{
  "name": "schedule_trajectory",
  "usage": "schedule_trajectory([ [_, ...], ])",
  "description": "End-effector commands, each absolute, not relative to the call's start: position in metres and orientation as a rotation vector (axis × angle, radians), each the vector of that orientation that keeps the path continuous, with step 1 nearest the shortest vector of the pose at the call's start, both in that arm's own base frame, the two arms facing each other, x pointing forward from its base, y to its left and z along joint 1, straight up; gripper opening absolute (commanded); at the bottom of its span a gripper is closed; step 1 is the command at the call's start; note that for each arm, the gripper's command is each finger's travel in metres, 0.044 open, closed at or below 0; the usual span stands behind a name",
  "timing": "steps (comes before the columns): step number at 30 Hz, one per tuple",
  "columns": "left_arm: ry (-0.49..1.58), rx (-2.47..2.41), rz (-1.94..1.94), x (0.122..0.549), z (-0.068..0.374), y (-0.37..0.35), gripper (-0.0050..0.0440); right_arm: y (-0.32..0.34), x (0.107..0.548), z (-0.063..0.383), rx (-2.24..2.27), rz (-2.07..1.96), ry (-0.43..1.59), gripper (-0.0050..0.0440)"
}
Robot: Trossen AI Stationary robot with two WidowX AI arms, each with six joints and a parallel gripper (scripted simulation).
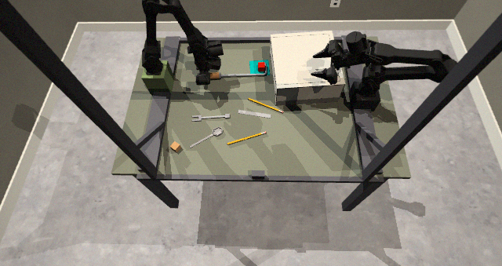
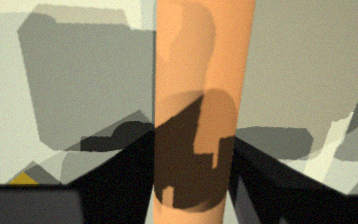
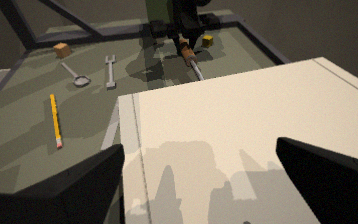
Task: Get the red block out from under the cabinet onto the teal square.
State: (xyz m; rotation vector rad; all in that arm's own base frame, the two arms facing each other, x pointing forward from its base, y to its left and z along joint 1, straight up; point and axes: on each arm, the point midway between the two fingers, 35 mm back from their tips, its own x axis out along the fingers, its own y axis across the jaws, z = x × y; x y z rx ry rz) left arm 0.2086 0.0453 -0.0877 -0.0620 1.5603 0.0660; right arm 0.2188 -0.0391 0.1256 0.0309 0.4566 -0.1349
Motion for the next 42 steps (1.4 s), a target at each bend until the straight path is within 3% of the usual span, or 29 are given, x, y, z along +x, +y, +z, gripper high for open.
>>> schedule_trajectory([
  [1, 1.541, -0.065, 0.075, 0.212, -0.082, 0.048, 0.0115, -0.040, 0.219, 0.132, 0.029, -0.137, 0.441, 0.0440],
  [32, 1.551, -0.138, 0.147, 0.211, -0.085, 0.048, 0.0115, -0.040, 0.219, 0.132, 0.029, -0.137, 0.441, 0.0440],
  [42, 1.549, -0.135, 0.143, 0.231, -0.081, 0.051, 0.0115, -0.040, 0.219, 0.132, 0.029, -0.137, 0.441, 0.0440],
])
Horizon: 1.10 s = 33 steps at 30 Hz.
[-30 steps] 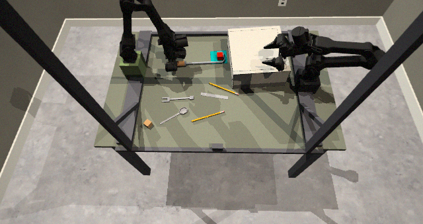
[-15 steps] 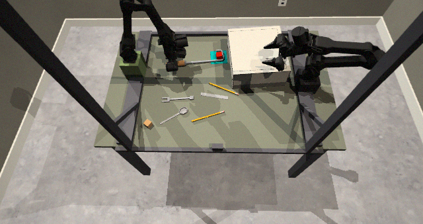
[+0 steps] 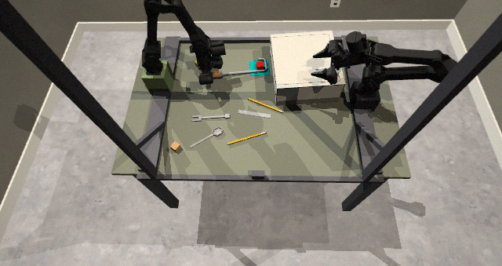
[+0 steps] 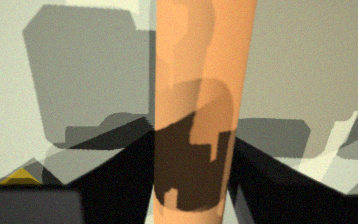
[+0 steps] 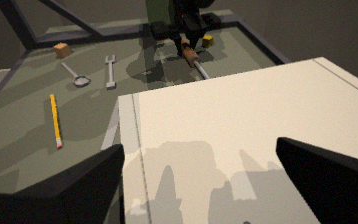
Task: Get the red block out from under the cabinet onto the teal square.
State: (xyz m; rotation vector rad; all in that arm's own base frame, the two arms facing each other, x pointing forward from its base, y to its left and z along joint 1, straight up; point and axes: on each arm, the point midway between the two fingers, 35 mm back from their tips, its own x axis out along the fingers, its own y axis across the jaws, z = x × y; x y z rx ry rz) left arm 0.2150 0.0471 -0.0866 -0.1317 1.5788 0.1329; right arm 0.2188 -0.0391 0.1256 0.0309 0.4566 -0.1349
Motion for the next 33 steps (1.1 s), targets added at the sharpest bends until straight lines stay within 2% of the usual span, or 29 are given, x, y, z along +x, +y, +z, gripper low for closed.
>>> schedule_trajectory([
  [1, 1.549, -0.135, 0.143, 0.231, -0.081, 0.051, 0.0115, -0.040, 0.219, 0.132, 0.029, -0.137, 0.441, 0.0440],
  [12, 1.553, -0.135, 0.140, 0.229, -0.087, 0.050, 0.0115, -0.040, 0.219, 0.132, 0.029, -0.137, 0.441, 0.0440],
  [16, 1.553, -0.135, 0.140, 0.229, -0.087, 0.050, 0.0211, -0.040, 0.219, 0.132, 0.029, -0.137, 0.441, 0.0440],
  [18, 1.553, -0.135, 0.140, 0.229, -0.087, 0.050, 0.0211, -0.040, 0.219, 0.132, 0.029, -0.137, 0.441, 0.0440],
  [27, 1.527, -0.132, 0.142, 0.234, -0.065, 0.051, 0.0427, -0.040, 0.219, 0.132, 0.029, -0.137, 0.441, 0.0440],
  [28, 1.527, -0.132, 0.142, 0.234, -0.063, 0.051, 0.0440, -0.040, 0.219, 0.132, 0.029, -0.137, 0.441, 0.0440],
  [33, 1.526, -0.131, 0.142, 0.234, -0.031, 0.051, 0.0440, -0.040, 0.219, 0.132, 0.029, -0.137, 0.441, 0.0440],
])
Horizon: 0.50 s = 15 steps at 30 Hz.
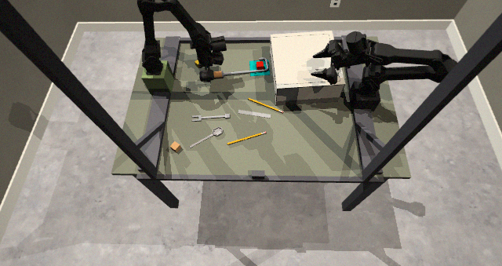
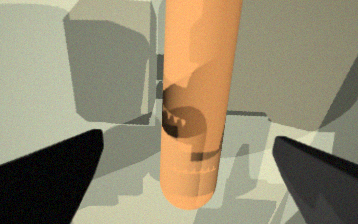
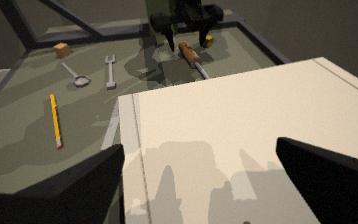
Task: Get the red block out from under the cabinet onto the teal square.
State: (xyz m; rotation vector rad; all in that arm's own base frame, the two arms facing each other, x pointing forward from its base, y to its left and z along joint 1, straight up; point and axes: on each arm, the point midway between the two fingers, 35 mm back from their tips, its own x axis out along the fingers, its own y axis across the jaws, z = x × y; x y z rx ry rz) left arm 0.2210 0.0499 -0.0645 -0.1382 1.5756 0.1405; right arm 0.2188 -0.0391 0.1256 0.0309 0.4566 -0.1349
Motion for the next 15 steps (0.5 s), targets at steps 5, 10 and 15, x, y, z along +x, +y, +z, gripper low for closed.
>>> schedule_trajectory([
  [5, 1.528, -0.132, 0.142, 0.233, -0.005, 0.051, 0.0440, -0.040, 0.219, 0.132, 0.029, -0.137, 0.441, 0.0440],
  [10, 1.532, -0.133, 0.142, 0.233, 0.011, 0.051, 0.0440, -0.040, 0.219, 0.132, 0.029, -0.137, 0.441, 0.0440],
  [15, 1.498, -0.138, 0.151, 0.258, 0.012, 0.056, 0.0440, -0.040, 0.219, 0.132, 0.029, -0.137, 0.441, 0.0440],
])
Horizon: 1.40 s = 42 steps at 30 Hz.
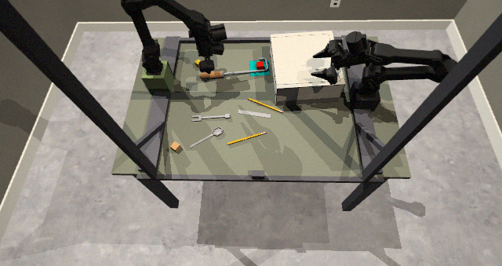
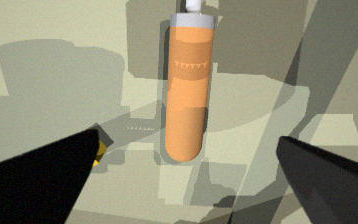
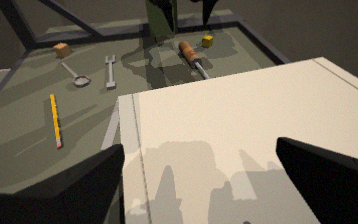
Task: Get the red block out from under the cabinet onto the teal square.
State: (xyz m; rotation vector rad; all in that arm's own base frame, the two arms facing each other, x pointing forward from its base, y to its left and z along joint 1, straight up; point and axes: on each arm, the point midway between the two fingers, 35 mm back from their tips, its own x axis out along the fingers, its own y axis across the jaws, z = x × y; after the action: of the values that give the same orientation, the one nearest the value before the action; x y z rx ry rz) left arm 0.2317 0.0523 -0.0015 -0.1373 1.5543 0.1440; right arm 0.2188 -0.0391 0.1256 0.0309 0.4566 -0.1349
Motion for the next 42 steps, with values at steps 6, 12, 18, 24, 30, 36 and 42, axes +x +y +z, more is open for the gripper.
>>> schedule_trajectory([
  [6, 1.410, -0.139, 0.167, 0.311, 0.020, 0.068, 0.0440, -0.040, 0.219, 0.132, 0.029, -0.137, 0.441, 0.0440],
  [12, 1.294, -0.139, 0.189, 0.381, 0.030, 0.083, 0.0440, -0.040, 0.219, 0.132, 0.029, -0.137, 0.441, 0.0440],
  [18, 1.213, -0.139, 0.205, 0.428, 0.038, 0.093, 0.0440, -0.040, 0.219, 0.132, 0.029, -0.137, 0.441, 0.0440],
  [24, 1.187, -0.141, 0.209, 0.445, 0.040, 0.097, 0.0440, -0.040, 0.219, 0.132, 0.029, -0.137, 0.441, 0.0440],
  [30, 1.181, -0.140, 0.208, 0.448, 0.040, 0.097, 0.0440, -0.040, 0.219, 0.132, 0.029, -0.137, 0.441, 0.0440],
  [36, 1.180, -0.140, 0.208, 0.448, 0.041, 0.097, 0.0440, -0.040, 0.219, 0.132, 0.029, -0.137, 0.441, 0.0440],
  [42, 1.172, -0.139, 0.208, 0.449, 0.044, 0.098, 0.0440, -0.040, 0.219, 0.132, 0.029, -0.137, 0.441, 0.0440],
])
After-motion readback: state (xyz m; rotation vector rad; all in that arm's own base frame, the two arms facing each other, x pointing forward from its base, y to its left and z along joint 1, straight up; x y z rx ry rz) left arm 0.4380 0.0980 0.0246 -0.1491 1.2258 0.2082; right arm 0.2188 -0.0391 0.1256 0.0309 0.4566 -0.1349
